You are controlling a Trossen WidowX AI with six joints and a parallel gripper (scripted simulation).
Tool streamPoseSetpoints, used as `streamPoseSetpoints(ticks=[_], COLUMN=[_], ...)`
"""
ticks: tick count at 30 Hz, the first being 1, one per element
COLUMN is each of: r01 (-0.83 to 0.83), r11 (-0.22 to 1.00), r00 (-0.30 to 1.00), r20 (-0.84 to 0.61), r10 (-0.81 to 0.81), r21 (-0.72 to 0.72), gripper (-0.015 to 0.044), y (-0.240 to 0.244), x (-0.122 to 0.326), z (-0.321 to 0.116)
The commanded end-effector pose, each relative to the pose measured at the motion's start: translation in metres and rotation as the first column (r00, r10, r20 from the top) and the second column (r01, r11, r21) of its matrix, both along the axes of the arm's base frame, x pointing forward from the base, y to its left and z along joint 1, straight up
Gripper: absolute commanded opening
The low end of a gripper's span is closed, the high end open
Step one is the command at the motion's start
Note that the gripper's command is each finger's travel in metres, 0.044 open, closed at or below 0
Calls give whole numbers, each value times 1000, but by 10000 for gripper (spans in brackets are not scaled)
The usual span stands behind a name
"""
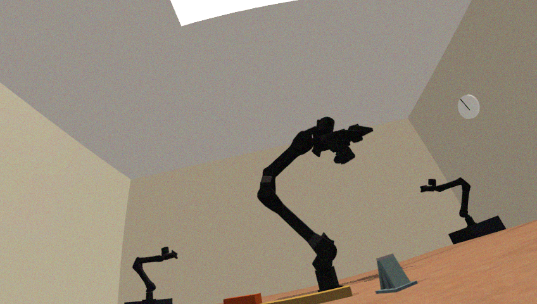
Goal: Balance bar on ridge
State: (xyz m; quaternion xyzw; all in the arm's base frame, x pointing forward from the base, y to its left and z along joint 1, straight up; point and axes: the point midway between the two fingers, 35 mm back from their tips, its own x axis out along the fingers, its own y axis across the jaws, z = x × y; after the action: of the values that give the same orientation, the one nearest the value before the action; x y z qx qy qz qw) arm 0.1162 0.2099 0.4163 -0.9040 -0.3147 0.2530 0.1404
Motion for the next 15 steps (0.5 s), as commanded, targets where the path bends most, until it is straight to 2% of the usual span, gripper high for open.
streamPoseSetpoints(ticks=[1,15], r01=[41,223], r11=[999,973], r00=[999,965], r20=[-28,-129], r10=[-42,-230], r21=[-21,-66], gripper=[315,315], y=[1,-10], x=[10,49], z=[-10,-40])
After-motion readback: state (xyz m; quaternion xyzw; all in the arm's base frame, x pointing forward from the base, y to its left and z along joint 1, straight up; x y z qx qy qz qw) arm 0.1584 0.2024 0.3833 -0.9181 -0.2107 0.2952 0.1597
